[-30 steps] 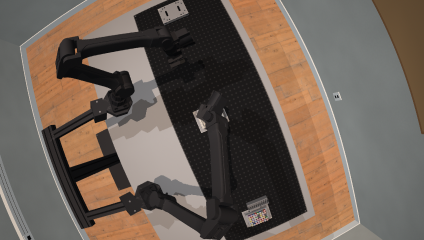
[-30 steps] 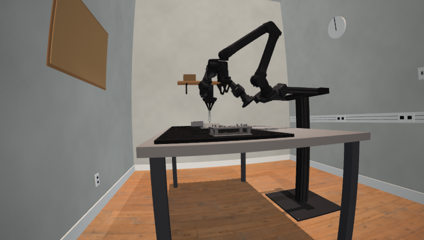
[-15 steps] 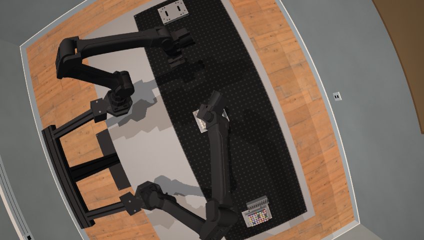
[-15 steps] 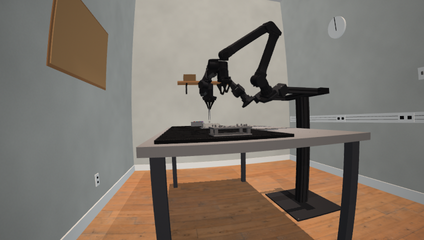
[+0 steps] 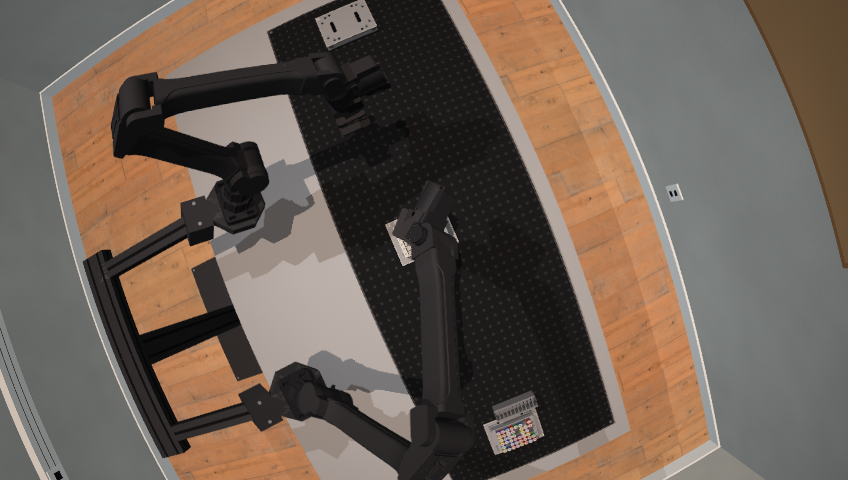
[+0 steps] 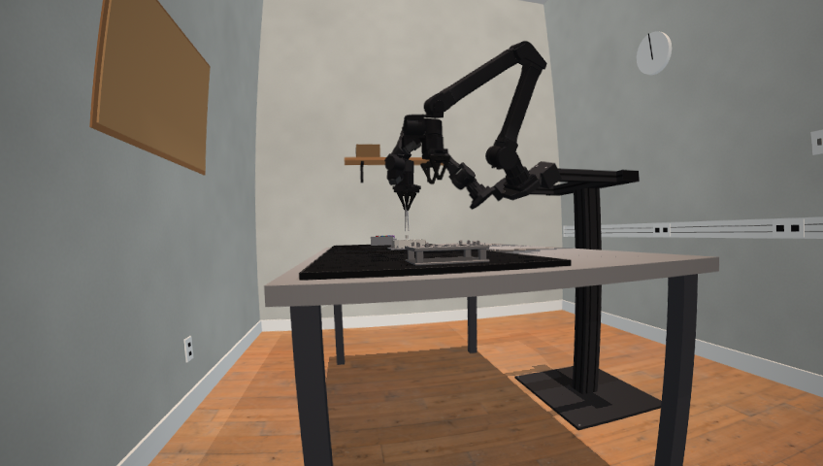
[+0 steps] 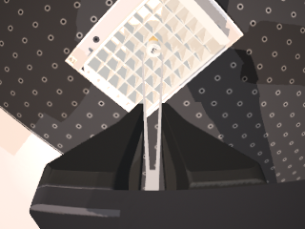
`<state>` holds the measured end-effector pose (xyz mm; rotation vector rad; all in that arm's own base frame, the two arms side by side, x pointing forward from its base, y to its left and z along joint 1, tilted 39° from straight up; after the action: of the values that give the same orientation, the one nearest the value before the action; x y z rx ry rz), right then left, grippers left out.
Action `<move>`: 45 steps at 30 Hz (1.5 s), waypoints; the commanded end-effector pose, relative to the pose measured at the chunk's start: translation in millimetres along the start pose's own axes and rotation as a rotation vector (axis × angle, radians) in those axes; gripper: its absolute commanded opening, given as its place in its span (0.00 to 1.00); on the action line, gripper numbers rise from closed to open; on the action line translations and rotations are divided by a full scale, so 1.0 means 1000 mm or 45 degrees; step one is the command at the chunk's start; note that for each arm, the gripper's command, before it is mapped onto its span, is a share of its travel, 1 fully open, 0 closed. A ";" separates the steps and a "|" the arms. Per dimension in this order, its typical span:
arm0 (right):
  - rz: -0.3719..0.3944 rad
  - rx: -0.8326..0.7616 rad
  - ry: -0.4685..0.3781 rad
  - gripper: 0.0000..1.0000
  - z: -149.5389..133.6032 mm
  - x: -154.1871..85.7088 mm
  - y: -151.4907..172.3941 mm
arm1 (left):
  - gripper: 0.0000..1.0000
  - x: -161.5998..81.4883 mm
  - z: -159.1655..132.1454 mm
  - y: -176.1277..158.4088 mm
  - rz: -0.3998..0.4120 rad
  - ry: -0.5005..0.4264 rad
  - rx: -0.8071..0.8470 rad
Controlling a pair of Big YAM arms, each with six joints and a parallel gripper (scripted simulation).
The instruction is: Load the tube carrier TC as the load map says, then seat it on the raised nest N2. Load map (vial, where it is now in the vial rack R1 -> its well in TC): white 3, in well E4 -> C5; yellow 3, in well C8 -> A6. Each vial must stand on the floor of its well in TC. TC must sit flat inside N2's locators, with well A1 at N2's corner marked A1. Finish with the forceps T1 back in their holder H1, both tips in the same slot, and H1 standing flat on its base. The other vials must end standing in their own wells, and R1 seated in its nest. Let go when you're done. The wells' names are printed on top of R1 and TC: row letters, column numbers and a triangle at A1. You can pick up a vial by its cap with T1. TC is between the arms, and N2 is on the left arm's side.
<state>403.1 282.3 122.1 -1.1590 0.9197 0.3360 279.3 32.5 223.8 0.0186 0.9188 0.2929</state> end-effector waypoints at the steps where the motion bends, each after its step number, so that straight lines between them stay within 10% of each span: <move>1: -0.014 0.030 -0.036 0.11 0.013 -0.016 -0.011 | 1.00 -0.008 0.011 0.000 -0.011 -0.034 0.008; 45: -0.012 0.030 -0.018 0.08 0.008 -0.020 -0.016 | 1.00 -0.008 0.011 0.000 -0.011 -0.034 0.008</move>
<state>396.4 284.4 131.0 -1.1599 0.9215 0.3365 279.3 32.5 223.8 0.0186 0.9188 0.2929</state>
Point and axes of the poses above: on each arm, the point where the finger pads meet when closed, its own x axis out along the fingers, its own y axis across the jaws, z = x × y, the point moved 1 cm from there along -x, back along the fingers, and after that the axes turned 13 degrees about -x, right-handed, at the moved point
